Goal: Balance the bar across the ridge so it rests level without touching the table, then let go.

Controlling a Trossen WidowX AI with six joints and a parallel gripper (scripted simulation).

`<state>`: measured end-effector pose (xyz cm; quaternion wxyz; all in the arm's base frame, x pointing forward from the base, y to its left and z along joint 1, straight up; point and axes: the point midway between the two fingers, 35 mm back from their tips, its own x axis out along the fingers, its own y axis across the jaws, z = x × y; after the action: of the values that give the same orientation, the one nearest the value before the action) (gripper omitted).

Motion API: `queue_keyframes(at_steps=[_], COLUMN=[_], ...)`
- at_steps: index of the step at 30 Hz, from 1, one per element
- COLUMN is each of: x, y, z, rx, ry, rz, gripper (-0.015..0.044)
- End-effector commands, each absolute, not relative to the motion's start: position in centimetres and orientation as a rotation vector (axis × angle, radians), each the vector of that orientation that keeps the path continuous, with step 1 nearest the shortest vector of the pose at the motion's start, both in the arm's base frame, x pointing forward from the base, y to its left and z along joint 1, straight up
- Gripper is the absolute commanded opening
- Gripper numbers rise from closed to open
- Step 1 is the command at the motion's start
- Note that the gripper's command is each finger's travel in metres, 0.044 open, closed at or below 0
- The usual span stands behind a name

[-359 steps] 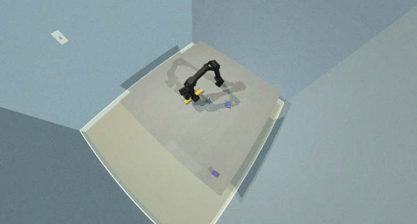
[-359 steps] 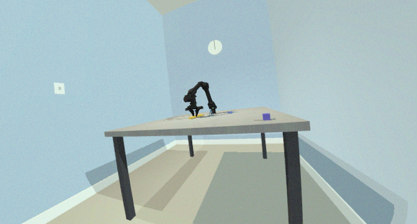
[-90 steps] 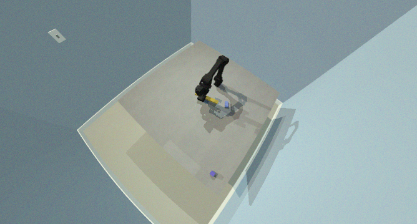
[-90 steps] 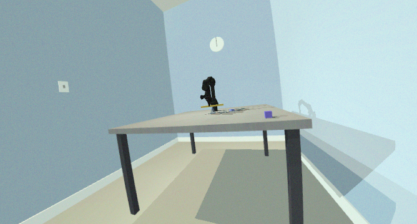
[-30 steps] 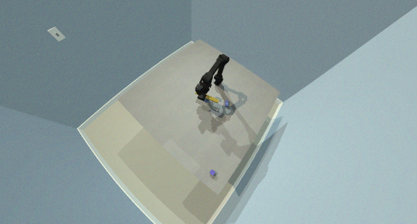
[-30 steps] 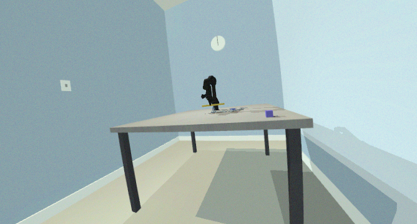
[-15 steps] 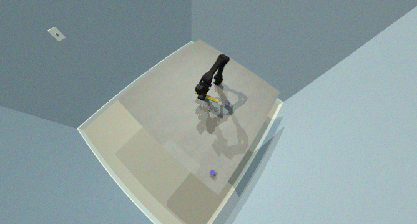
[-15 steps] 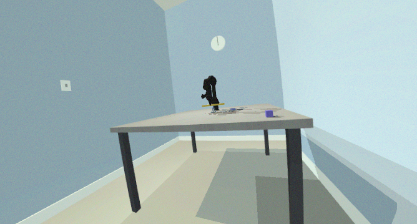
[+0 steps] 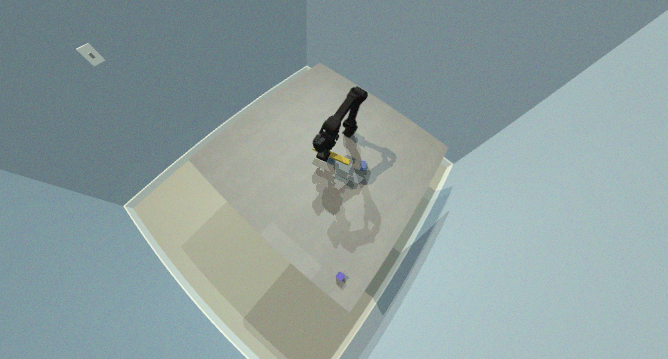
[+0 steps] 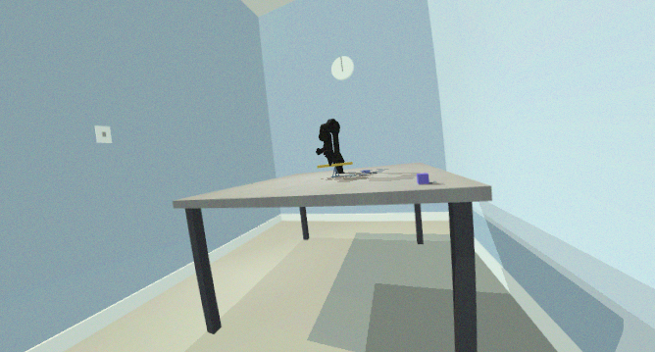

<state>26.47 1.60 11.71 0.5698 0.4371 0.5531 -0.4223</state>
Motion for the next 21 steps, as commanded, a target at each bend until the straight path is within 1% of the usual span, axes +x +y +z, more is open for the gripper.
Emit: queue_keyframes(at_steps=[1, 2, 11, 12, 16, 21], x=[26.5, 26.5, 26.5, 26.5, 26.6, 26.8], y=[1.6, 1.6, 1.6, 1.6, 1.6, 1.6], z=[11.7, 11.7, 11.7, 11.7, 12.4, 17.9], rx=[1.026, 1.026, 1.026, 1.026, 1.026, 1.026], ry=[1.299, 1.299, 1.299, 1.299, 1.299, 1.298], rz=[-0.991, -0.991, -0.991, -0.991, -0.991, -0.991], gripper=[0.0185, 0.0185, 0.0421, 0.0440, 0.0440, 0.0440])
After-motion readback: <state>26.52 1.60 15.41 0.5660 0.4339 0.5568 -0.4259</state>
